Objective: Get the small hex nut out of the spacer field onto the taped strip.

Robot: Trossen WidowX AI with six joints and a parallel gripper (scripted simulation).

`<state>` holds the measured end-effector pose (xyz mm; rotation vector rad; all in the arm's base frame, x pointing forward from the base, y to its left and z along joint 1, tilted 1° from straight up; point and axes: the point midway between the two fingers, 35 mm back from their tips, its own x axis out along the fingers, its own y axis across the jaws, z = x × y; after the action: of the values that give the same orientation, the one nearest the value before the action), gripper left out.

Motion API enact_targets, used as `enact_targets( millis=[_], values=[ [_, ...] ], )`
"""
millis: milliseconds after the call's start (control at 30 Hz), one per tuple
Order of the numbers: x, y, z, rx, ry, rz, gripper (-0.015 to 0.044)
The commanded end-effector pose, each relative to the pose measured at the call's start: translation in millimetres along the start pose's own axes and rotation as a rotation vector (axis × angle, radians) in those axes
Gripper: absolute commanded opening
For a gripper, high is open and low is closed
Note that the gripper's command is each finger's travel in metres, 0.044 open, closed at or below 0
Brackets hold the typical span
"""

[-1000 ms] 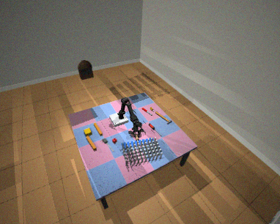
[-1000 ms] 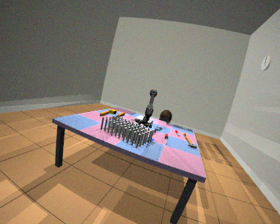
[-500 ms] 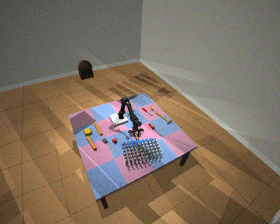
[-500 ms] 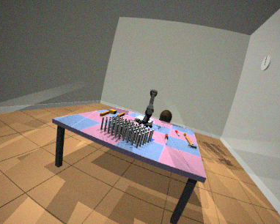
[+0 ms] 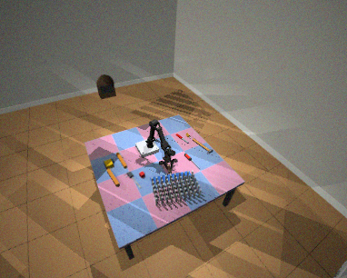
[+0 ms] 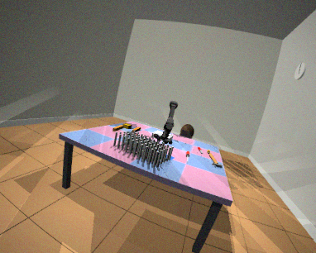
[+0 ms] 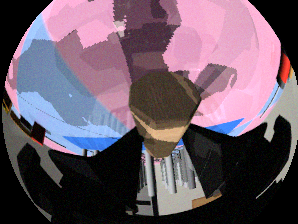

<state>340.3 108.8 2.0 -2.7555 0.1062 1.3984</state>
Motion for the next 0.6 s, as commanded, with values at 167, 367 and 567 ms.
enact_targets(
  millis=[167,367,567],
  values=[
    [-5.0,0.0,6.3,0.003,0.001,0.000,0.0000],
    [-7.5,0.0,9.9,0.003,0.001,0.000,0.0000],
    [-9.9,0.0,13.6,0.003,0.000,0.000,0.0000]
  ],
)
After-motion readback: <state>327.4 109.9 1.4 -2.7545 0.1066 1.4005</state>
